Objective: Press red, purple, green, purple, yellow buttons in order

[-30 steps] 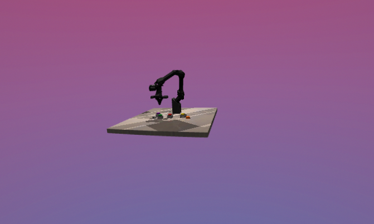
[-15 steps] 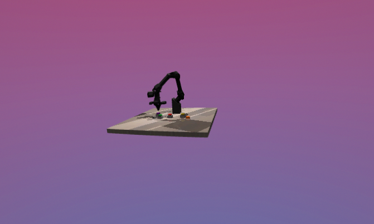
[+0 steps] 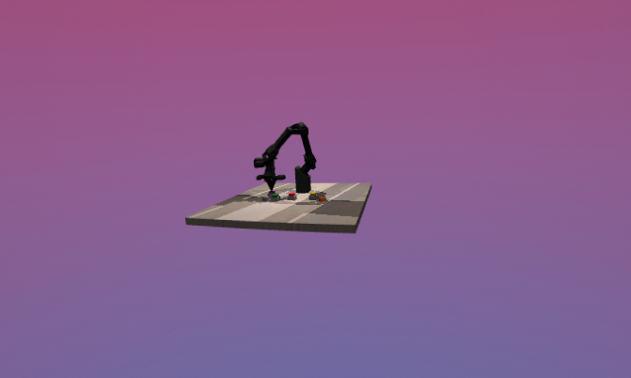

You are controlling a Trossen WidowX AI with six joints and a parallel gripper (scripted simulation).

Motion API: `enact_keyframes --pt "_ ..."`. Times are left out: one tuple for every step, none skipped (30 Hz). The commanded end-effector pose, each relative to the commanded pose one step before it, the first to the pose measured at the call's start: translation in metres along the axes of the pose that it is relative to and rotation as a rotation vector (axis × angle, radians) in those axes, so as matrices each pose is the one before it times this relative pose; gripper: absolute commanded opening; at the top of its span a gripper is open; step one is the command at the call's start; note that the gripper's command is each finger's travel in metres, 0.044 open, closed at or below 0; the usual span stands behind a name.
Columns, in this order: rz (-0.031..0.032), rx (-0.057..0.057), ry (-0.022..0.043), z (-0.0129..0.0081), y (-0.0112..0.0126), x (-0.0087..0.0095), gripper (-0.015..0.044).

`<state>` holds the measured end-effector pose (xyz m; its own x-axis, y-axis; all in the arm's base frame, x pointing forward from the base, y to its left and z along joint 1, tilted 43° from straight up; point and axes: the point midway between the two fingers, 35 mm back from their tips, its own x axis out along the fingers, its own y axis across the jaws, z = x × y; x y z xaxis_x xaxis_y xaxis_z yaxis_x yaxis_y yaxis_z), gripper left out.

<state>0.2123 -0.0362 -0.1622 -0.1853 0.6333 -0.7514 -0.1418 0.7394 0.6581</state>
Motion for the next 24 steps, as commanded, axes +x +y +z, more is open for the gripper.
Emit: enact_keyframes --pt "0.00496 0.0050 -0.00042 -0.00075 0.00145 0.00656 0.0020" --pt "0.00011 0.0000 0.00000 -0.00005 0.00006 0.00164 0.0020" --pt "0.00012 0.0000 0.00000 -0.00006 0.00006 0.00164 0.0020" --pt "0.00013 0.0000 0.00000 -0.00007 0.00007 0.00164 0.0020" --pt "0.00013 0.0000 0.00000 -0.00008 0.00007 0.00163 0.0020" --pt "0.00012 0.0000 0.00000 -0.00007 0.00007 0.00135 0.0020" --pt "0.00007 0.0000 0.00000 -0.00005 0.00004 0.00081 0.0020" --pt "0.00001 0.0000 0.00000 -0.00001 0.00001 0.00013 0.0020" --pt "0.00001 0.0000 0.00000 -0.00001 0.00001 0.00013 0.0020" --pt "0.00000 0.0000 0.00000 0.00000 0.00000 0.00000 0.0020" --pt "0.00000 0.0000 0.00000 0.00000 0.00000 0.00000 0.0020" --pt "0.00000 0.0000 0.00000 0.00000 0.00000 0.00000 0.0020" --pt "0.00000 0.0000 0.00000 0.00000 0.00000 0.00000 0.0020" --pt "0.00000 0.0000 0.00000 0.00000 0.00000 0.00000 0.0020" --pt "0.00000 0.0000 0.00000 0.00000 0.00000 0.00000 0.0020" --pt "0.00000 0.0000 0.00000 0.00000 0.00000 0.00000 0.0020" --pt "0.00000 0.0000 0.00000 0.00000 0.00000 0.00000 0.0020" --pt "0.00000 0.0000 0.00000 0.00000 0.00000 0.00000 0.0020" --pt "0.00000 0.0000 0.00000 0.00000 0.00000 0.00000 0.0020" --pt "0.00000 0.0000 0.00000 0.00000 0.00000 0.00000 0.0020" --pt "0.00000 0.0000 0.00000 0.00000 0.00000 0.00000 0.0020" --pt "0.00000 0.0000 0.00000 0.00000 0.00000 0.00000 0.0020" --pt "0.00000 0.0000 0.00000 0.00000 0.00000 0.00000 0.0020" --pt "0.00000 0.0000 0.00000 0.00000 0.00000 0.00000 0.0020"
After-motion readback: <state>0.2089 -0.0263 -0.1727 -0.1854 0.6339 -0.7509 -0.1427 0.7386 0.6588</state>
